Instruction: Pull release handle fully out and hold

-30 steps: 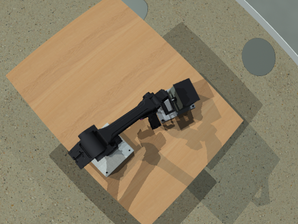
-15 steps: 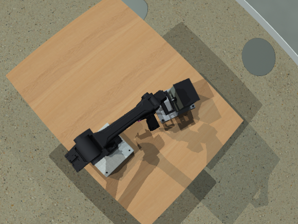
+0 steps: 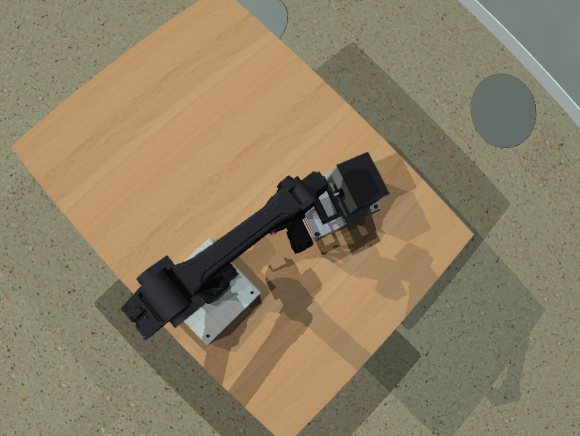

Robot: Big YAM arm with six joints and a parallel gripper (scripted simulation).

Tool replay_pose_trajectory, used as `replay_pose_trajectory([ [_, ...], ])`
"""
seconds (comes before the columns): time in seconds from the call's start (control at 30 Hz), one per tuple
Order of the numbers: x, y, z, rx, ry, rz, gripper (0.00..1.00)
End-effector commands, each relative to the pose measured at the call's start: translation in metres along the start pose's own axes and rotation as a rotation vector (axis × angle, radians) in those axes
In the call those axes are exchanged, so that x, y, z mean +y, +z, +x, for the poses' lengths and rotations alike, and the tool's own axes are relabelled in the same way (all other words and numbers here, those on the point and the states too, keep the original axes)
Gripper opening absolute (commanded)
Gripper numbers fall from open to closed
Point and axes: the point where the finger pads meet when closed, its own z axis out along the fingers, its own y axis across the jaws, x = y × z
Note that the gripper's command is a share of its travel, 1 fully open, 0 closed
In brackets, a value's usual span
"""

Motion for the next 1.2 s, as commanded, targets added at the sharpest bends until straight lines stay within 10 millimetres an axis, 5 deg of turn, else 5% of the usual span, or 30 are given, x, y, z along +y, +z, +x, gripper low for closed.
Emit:
replay_pose_trajectory([
  [0.0, 0.016, -0.026, 0.006, 0.012, 0.005, -0.053, 0.48],
  [1.17, 0.034, -0.048, 0.010, 0.021, 0.006, -0.100, 0.48],
])
